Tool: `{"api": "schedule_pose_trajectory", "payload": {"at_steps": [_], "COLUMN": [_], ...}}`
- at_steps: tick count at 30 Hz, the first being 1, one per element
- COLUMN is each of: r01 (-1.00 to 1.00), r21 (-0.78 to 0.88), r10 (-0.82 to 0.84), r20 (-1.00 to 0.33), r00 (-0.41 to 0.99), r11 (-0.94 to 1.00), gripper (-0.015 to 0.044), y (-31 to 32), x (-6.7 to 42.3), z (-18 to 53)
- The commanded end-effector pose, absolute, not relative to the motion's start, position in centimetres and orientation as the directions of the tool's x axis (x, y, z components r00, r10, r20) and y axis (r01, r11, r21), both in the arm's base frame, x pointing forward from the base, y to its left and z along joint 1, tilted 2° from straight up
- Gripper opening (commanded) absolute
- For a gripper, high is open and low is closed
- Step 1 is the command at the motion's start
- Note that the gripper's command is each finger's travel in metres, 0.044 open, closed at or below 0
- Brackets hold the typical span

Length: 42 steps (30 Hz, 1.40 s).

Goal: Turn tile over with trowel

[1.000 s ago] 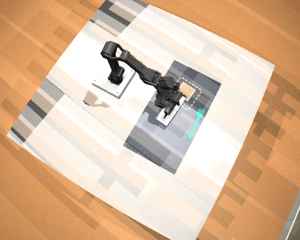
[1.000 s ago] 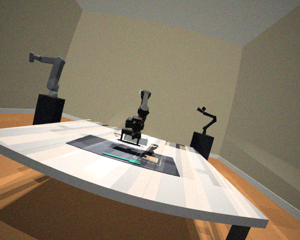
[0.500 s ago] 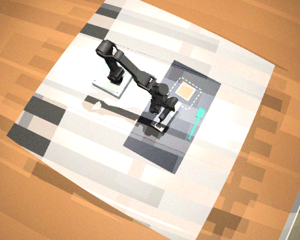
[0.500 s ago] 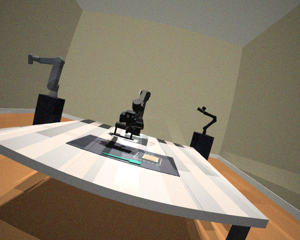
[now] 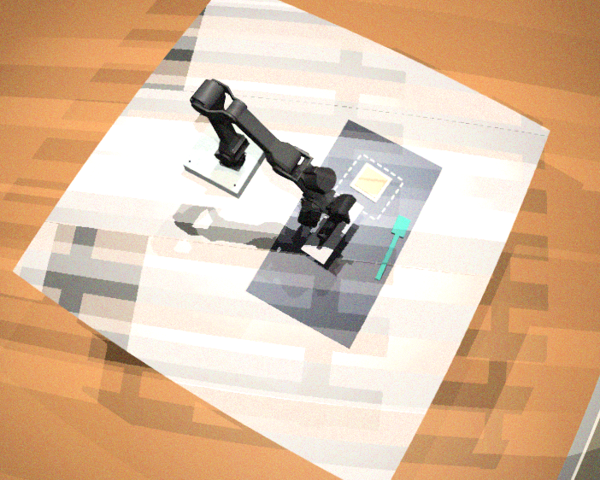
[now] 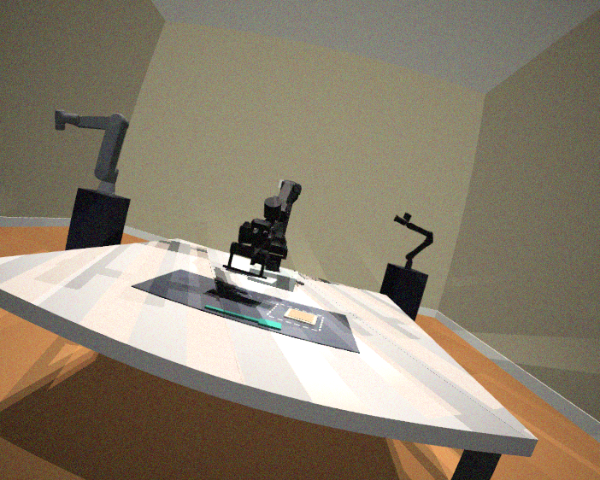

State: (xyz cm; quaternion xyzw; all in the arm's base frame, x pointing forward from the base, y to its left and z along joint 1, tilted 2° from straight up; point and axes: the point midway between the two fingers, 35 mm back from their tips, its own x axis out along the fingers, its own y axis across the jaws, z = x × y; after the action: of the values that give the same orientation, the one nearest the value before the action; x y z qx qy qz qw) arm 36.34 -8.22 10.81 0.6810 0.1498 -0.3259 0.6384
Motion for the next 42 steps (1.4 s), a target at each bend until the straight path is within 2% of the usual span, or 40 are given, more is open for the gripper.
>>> {"api": "schedule_pose_trajectory", "payload": {"at_steps": [1,31,42], "r01": [0.616,0.621,0.608], "r21": [0.776,0.77,0.711], "r10": [-0.209,-0.213,-0.33], "r20": [-0.63,-0.637,-0.703], "r00": [0.748,0.741,0.63], "r11": [-0.134,-0.143,-0.355], "gripper": [0.0,0.0,0.0], "y": [-8.2,-8.3,-11.3], "x": [36.5,36.3,37.3], "z": [11.0,10.8,10.0]}}
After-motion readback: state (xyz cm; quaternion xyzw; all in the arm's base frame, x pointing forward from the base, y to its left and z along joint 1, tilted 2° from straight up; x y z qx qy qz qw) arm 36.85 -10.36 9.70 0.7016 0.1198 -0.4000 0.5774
